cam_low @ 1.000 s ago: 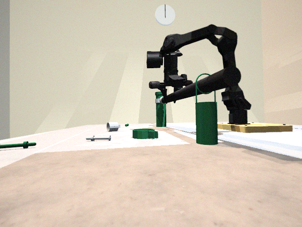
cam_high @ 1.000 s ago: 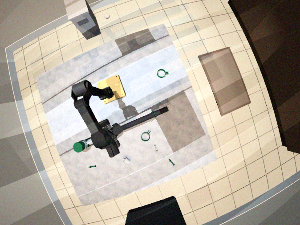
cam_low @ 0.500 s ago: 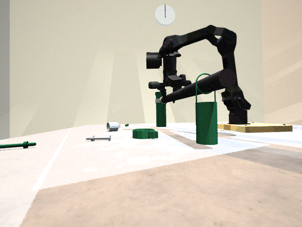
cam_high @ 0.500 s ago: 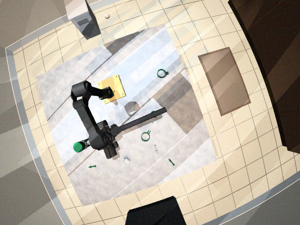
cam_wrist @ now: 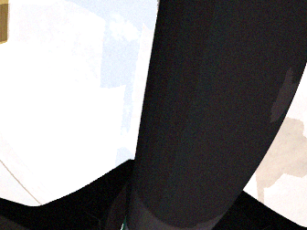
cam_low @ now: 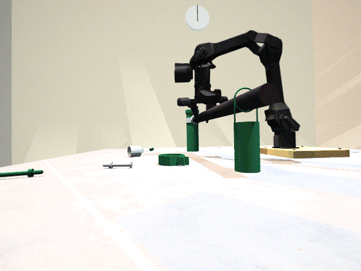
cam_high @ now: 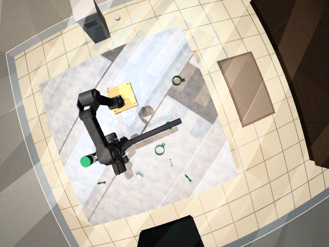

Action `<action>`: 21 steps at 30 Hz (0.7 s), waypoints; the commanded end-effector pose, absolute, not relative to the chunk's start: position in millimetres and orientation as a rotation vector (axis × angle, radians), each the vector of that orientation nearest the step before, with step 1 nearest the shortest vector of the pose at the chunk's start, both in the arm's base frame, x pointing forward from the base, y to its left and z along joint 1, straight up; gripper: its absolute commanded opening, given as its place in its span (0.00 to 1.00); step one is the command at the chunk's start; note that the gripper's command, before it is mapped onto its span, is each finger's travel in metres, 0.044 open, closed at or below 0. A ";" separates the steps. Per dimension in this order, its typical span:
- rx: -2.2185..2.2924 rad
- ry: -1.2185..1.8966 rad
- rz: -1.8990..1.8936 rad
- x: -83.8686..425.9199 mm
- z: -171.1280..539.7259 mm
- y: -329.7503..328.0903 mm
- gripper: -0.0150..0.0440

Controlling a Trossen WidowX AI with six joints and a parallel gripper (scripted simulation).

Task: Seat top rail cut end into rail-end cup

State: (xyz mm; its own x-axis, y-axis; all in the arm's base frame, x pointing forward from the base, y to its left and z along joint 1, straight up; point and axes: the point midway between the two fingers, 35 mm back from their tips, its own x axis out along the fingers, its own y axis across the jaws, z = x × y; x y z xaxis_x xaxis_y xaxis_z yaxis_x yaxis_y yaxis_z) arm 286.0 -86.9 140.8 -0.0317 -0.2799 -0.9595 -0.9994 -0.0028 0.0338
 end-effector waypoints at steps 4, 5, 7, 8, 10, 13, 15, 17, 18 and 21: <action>-1.406 1.437 1.091 286.0 140.8 -86.4 0.34; -1.406 1.437 1.091 286.0 140.8 -86.4 0.39; -1.406 1.437 1.091 286.0 140.8 -86.4 0.48; -1.406 1.437 1.091 286.0 140.8 -86.4 0.52; -1.406 1.437 1.091 286.0 140.8 -86.4 0.61; -1.405 1.437 1.091 286.3 142.5 -84.6 0.74; -1.405 1.436 1.092 286.7 146.4 -80.3 0.83; -1.404 1.436 1.092 287.2 152.0 -74.1 0.92; -1.404 1.436 1.093 287.3 155.5 -70.4 0.97; -1.403 1.435 1.094 287.2 166.3 -58.7 1.00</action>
